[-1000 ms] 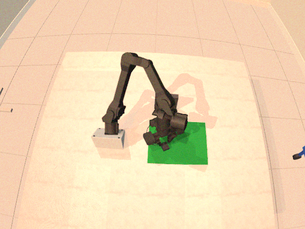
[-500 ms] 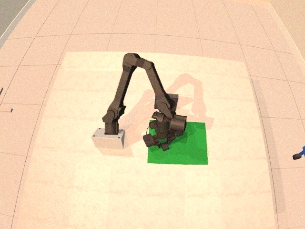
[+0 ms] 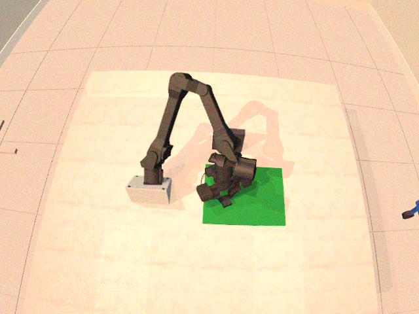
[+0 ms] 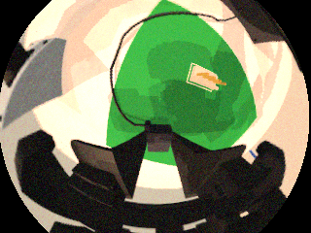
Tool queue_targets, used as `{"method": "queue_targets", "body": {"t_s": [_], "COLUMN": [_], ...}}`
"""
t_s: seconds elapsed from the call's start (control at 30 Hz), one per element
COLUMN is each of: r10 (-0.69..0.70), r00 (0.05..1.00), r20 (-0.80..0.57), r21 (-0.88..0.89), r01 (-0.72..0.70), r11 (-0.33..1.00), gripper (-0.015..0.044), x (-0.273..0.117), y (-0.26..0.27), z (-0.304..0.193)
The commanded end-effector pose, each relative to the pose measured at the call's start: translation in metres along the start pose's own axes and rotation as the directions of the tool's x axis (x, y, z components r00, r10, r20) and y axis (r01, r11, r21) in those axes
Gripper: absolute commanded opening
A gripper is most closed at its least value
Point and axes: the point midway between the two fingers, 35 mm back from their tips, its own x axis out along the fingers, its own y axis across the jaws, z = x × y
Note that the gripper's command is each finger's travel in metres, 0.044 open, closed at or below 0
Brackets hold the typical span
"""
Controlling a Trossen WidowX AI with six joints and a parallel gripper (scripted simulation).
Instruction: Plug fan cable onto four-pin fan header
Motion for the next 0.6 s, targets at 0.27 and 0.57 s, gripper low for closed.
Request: {"method": "queue_targets", "body": {"t_s": [0.27,0.57], "r10": [0.001,0.001], "r00": [1.0,1.0], "r20": [-0.004,-0.004], "r21": [0.0,0.001], "r01": [-0.001,-0.001], "r11": [1.0,1.0], "gripper": [0.0,0.0], "x": [-0.027,-0.055], "y": [-0.003,-0.003], "z": [-0.011,-0.019]}}
